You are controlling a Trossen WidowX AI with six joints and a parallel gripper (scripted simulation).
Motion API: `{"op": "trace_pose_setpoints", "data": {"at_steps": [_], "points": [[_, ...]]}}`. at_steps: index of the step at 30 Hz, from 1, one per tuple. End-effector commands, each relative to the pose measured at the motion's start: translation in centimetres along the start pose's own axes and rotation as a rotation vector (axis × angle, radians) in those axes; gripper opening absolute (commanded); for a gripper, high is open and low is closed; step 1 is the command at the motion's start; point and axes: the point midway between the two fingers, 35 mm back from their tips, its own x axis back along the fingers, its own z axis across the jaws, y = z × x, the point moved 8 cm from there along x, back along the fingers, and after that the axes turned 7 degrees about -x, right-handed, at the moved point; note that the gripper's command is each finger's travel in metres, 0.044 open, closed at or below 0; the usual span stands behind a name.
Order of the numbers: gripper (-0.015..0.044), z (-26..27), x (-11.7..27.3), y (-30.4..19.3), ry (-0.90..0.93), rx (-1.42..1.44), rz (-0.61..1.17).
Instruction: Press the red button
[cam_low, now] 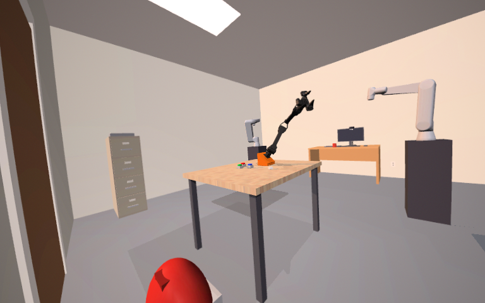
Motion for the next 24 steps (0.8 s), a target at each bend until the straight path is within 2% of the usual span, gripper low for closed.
{"op": "trace_pose_setpoints", "data": {"at_steps": [1,4,8,14,19,24], "points": [[0.04,-0.3,-0.3,0.3,-0.008,0.007,-0.012],[0.04,-3.9,-3.1,4.7,-0.102,0.155,-0.157],[0.04,-5.9,-4.7,7.9,-0.178,0.313,-0.248],[0.04,-9.3,-7.0,16.6,-0.399,0.652,-0.445],[0.04,-10.8,-7.1,24.8,-0.637,0.89,-0.585],[0.04,-11.3,-5.4,32.7,-0.904,1.061,-0.686]]}}
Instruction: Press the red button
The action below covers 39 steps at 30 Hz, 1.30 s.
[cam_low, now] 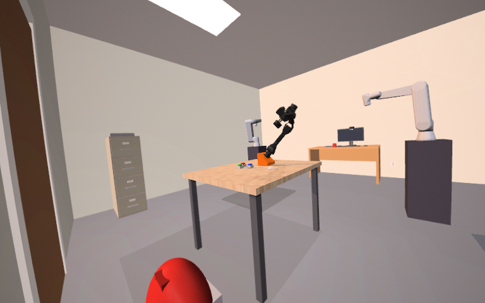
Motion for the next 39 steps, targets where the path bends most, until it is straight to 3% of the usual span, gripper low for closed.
{"op": "trace_pose_setpoints", "data": {"at_steps": [1,12,22,29,39], "points": [[0.04,-4.5,-3.6,2.7,-0.186,0.164,-0.025],[0.04,-19.2,-8.4,12.1,-0.702,0.506,0.107],[0.04,-33.9,-4.9,19.7,-1.013,0.603,0.501],[0.04,-43.3,0.9,22.2,-1.013,0.544,0.845],[0.04,-52.2,9.5,21.4,-0.723,0.407,1.158]]}}
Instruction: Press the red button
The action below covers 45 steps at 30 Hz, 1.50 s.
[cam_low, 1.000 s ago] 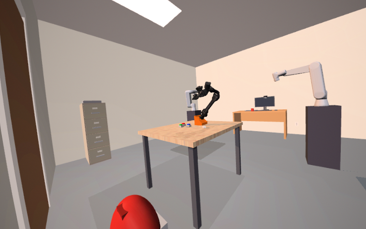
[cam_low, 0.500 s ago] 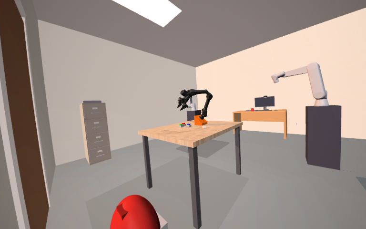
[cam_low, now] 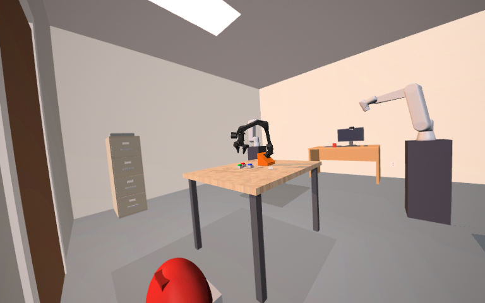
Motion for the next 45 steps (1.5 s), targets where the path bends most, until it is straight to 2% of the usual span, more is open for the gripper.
{"op": "trace_pose_setpoints", "data": {"at_steps": [1,6,8,12,20,21,31,45], "points": [[0.04,-1.3,-1.5,-2.0,0.103,0.043,0.028],[0.04,-1.3,-1.5,-2.0,0.103,0.043,0.028],[0.0348,-1.3,-2.5,-1.9,0.103,0.043,0.028],[0.0242,-0.7,-7.4,-2.1,0.105,0.044,0.027],[0.0033,-0.6,-7.6,-2.1,0.105,0.044,0.027],[0.002,-0.6,-7.6,-2.1,0.105,0.044,0.027],[0.002,-0.6,-7.7,-2.1,0.105,0.044,0.027],[0.002,-0.4,-10.0,-2.2,0.106,0.044,0.027]]}}
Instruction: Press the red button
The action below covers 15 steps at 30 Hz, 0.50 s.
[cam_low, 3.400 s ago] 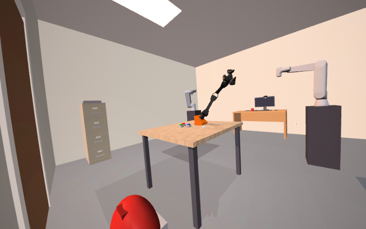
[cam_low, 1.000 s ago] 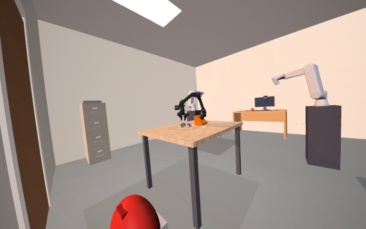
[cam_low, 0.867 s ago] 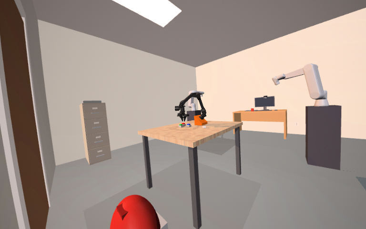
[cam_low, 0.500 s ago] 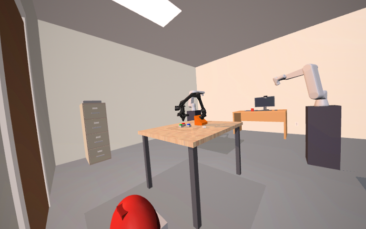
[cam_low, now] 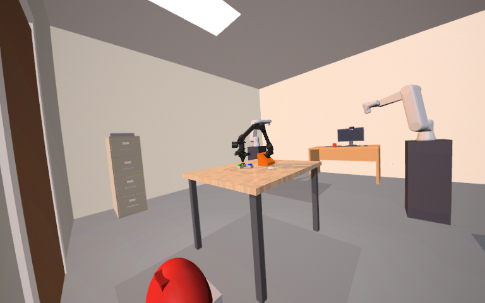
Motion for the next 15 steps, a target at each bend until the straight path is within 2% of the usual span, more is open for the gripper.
{"op": "trace_pose_setpoints", "data": {"at_steps": [1,15], "points": [[0.002,0.06,-0.81,-0.11,0.008,-0.008,0.001],[0.002,0.09,-1.71,-0.14,0.009,-0.008,0.001]]}}
